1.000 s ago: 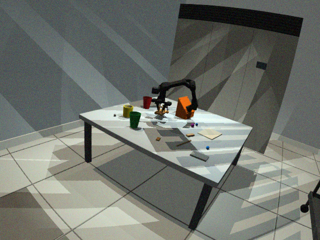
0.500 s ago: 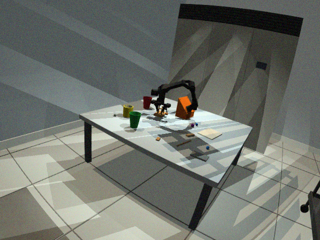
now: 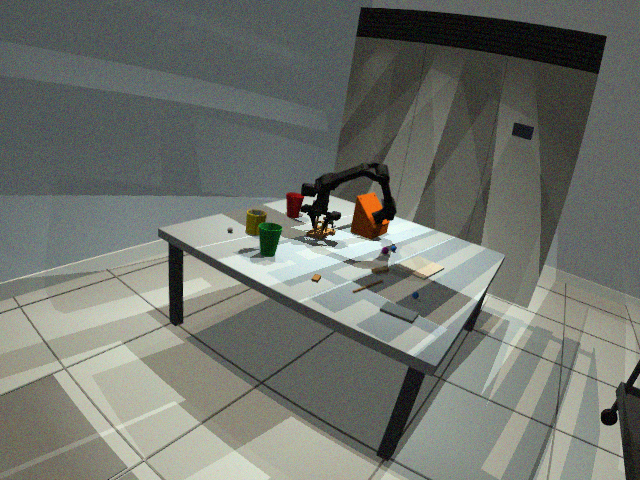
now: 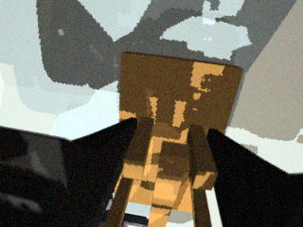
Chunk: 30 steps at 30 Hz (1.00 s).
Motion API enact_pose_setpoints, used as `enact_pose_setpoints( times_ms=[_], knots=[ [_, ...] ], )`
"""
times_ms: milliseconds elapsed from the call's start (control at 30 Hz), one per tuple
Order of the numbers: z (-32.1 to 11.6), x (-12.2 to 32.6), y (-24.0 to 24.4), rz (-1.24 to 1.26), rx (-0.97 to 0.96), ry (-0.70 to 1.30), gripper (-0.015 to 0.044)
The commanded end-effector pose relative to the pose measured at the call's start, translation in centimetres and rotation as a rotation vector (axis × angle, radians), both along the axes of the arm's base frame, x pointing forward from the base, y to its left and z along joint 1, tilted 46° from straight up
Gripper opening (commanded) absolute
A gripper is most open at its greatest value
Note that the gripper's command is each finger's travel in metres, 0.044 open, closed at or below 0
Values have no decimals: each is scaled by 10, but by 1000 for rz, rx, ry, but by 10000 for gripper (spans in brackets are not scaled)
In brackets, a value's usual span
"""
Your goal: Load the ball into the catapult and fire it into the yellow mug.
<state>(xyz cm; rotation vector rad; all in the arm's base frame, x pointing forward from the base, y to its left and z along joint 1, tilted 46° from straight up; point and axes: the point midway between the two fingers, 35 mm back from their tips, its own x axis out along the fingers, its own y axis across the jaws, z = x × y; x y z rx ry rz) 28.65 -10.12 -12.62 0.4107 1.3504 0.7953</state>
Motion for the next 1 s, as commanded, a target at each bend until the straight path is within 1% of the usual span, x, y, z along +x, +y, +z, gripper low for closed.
enact_pose_setpoints(
  times_ms=[0, 133, 567, 633, 700, 767, 833, 900, 933, 967],
  knots=[
    [1, 0, -1, -1, 0, -1, 0],
    [1, 0, -1, -1, 0, -1, 0],
    [1, 0, -1, -1, 0, -1, 341],
    [7, 1, -9, -1, -2, -1, 394],
    [27, 2, -31, -2, -4, 0, 440],
    [52, 0, -56, -2, -4, 2, 440],
    [69, -3, -70, -2, -3, 2, 440],
    [71, -3, -72, -2, -2, 2, 440],
    [58, -1, -63, -13, -2, 0, 440],
    [58, -1, -63, -13, -2, 0, 440]
  ],
)
